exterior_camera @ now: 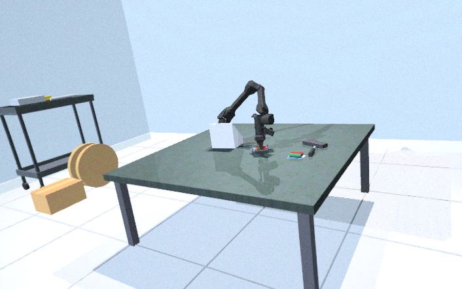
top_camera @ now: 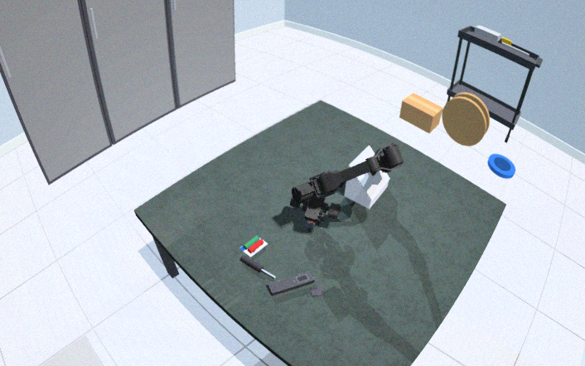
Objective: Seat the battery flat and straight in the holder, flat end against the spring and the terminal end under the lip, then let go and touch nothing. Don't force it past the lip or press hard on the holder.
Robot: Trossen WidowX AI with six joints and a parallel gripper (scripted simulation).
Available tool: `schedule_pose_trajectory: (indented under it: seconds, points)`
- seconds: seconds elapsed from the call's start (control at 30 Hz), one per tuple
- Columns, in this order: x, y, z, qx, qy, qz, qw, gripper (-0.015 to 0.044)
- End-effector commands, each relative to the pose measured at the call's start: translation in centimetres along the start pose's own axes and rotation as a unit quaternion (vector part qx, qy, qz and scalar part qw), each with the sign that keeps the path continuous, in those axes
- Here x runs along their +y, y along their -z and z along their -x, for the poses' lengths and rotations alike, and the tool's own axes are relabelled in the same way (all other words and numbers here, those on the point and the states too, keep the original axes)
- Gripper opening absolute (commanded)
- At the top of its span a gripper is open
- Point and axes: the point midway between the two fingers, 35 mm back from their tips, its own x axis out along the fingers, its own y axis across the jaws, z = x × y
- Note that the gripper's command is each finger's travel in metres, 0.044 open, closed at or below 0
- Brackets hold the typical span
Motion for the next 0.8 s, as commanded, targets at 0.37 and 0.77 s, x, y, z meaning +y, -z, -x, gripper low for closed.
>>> schedule_pose_trajectory:
  seconds: [0.37, 0.77]
  points:
    - [0.0, -0.1, 0.0, -0.001, 0.000, -0.002, 1.000, 0.0162]
    - [-0.1, 0.0, 1.5, 0.001, 0.000, 0.000, 1.000, 0.0162]
